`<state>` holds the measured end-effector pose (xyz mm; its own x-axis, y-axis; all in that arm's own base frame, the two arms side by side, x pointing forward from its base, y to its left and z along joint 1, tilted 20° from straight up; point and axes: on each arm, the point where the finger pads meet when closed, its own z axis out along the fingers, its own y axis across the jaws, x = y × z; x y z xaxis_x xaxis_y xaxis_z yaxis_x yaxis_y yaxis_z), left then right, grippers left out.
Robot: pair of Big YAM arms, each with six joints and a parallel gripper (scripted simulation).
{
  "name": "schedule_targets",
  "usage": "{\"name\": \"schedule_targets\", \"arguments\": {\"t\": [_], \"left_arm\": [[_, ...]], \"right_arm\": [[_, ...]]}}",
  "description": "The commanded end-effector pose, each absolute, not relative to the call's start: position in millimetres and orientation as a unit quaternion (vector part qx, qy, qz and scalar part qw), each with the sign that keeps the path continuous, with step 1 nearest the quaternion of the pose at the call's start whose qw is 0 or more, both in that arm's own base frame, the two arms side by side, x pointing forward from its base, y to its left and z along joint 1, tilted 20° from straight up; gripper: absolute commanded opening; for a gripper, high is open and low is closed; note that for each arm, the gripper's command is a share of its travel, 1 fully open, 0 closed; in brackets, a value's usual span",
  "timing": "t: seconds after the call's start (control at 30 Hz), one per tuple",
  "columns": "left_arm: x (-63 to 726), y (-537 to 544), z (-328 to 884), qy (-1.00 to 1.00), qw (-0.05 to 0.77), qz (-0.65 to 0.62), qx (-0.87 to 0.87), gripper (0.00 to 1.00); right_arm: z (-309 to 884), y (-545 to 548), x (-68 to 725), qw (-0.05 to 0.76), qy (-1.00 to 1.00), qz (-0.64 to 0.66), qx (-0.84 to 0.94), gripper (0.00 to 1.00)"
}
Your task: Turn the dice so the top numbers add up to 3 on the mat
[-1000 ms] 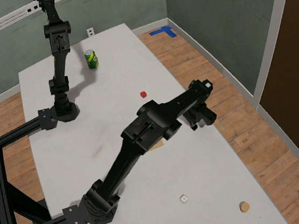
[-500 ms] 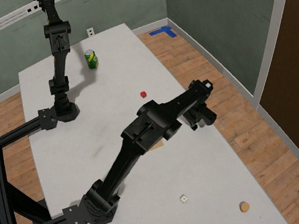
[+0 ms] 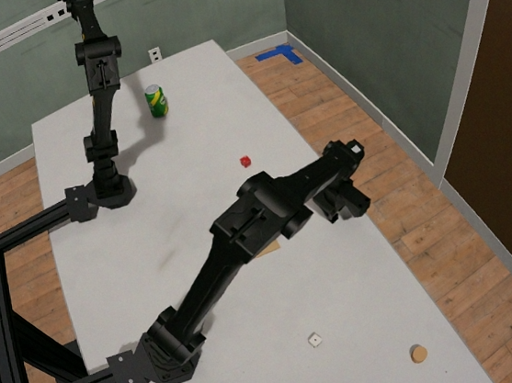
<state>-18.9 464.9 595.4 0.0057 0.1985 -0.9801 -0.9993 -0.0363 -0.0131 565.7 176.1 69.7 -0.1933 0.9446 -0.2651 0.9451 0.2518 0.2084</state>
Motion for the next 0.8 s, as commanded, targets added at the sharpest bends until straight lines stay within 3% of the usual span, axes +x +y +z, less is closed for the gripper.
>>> {"name": "schedule_targets", "arguments": {"t": [0.0, 0.77], "left_arm": [[-25.0, 458.5, 598.7, 0.434, 0.533, 0.563, -0.459, 1.0], [-25.0, 458.5, 598.7, 0.434, 0.533, 0.563, -0.459, 1.0]], "right_arm": [[52.5, 166.5, 572.4, 0.169, 0.771, -0.003, 0.614, 0.39], [55.3, 165.7, 580.0, 0.176, 0.768, 0.009, 0.616, 0.39]]}}
